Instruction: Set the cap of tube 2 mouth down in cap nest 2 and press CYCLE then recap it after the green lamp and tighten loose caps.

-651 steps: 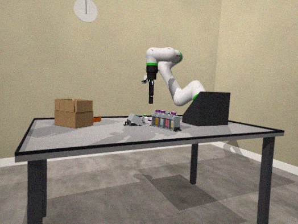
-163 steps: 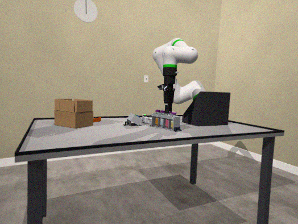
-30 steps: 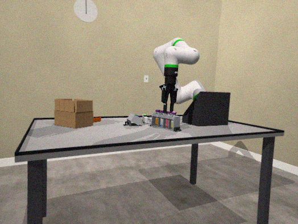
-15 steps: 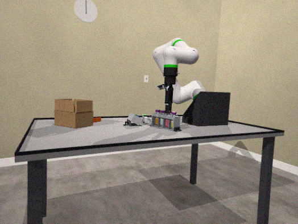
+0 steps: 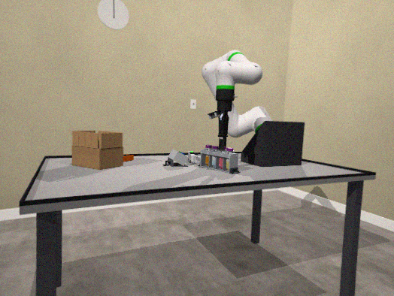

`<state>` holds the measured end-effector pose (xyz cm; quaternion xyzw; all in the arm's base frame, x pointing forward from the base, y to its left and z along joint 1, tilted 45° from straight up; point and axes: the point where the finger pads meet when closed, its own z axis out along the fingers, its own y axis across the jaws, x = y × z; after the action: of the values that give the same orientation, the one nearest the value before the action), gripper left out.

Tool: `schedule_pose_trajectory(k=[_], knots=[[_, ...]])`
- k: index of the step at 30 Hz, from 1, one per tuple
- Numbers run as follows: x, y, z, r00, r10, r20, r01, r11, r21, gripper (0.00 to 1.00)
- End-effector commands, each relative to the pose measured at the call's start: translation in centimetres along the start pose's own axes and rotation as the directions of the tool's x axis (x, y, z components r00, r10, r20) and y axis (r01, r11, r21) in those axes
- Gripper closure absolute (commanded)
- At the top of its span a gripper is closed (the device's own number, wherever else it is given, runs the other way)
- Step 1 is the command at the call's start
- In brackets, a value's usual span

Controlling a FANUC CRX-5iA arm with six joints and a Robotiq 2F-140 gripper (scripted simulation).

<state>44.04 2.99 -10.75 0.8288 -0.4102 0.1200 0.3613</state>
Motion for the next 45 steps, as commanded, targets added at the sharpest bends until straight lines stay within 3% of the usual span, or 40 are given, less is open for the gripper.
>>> schedule_pose_trajectory(k=[1, 6, 12, 14, 18, 23, 32, 33, 43, 45], knots=[[0.01, -0.06, -0.08, 0.999, 0.05, 0.0, -0.05, 0.999, 0.001, 0.7], [0.01, -0.06, -0.08, 0.955, 0.295, 0.0, -0.295, 0.955, 0.001, 0.7], [0.01, -0.06, -0.08, 0.825, 0.564, 0.0, -0.564, 0.825, 0.001, 0.7], [0.01, -0.06, -0.08, 0.825, 0.564, 0.0, -0.564, 0.825, 0.001, 0.7], [0.01, -0.06, -0.08, 0.697, 0.717, 0.001, -0.717, 0.697, 0.001, 0.7], [0.01, -0.06, -0.08, 0.5, 0.866, 0.001, -0.866, 0.5, 0.001, 0.7], [0.01, -0.06, -0.06, 0.5, 0.866, 0.001, -0.866, 0.5, 0.001, 0.7], [0.01, -0.06, 0.02, 0.5, 0.866, 0.001, -0.866, 0.5, 0.001, 0.59], [0.01, -0.06, 0.02, 0.5, 0.866, 0.001, -0.866, 0.5, 0.001, 0.59], [0.01, -0.06, -0.02, 0.637, 0.771, 0.001, -0.771, 0.637, 0.001, 0.59]])
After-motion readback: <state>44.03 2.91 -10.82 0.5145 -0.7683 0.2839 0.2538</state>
